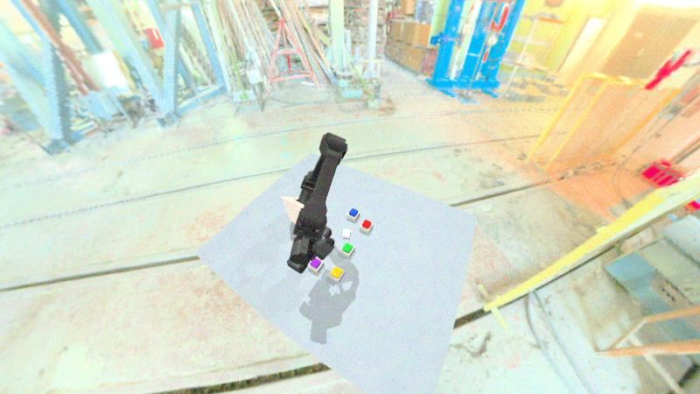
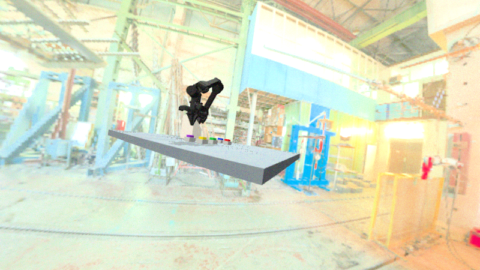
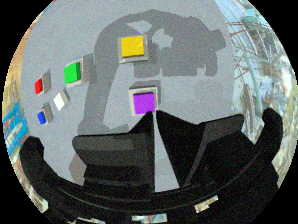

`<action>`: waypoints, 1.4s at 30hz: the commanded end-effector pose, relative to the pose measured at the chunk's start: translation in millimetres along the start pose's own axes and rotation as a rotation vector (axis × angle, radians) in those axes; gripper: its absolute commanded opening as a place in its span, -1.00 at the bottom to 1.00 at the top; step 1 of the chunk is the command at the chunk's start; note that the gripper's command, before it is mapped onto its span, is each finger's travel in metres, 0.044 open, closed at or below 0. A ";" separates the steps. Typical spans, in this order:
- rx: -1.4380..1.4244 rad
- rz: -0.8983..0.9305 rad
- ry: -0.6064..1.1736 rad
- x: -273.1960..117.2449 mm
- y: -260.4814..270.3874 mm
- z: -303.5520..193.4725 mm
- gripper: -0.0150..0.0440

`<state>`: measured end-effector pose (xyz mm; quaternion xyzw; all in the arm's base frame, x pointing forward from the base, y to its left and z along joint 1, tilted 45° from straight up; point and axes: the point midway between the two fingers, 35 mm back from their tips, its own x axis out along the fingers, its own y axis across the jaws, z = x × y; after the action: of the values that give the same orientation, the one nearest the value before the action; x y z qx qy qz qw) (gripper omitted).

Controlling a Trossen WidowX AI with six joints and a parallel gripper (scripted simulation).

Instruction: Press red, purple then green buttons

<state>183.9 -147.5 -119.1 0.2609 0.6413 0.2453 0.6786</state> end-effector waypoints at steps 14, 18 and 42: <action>0.013 0.033 0.019 44.4 6.5 -7.2 -0.42; 0.013 0.034 0.019 50.8 6.8 -7.3 -0.42; 0.013 0.035 0.019 67.3 8.0 -8.0 -0.42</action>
<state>182.4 -101.4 -162.0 0.2672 0.6424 0.2527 0.6724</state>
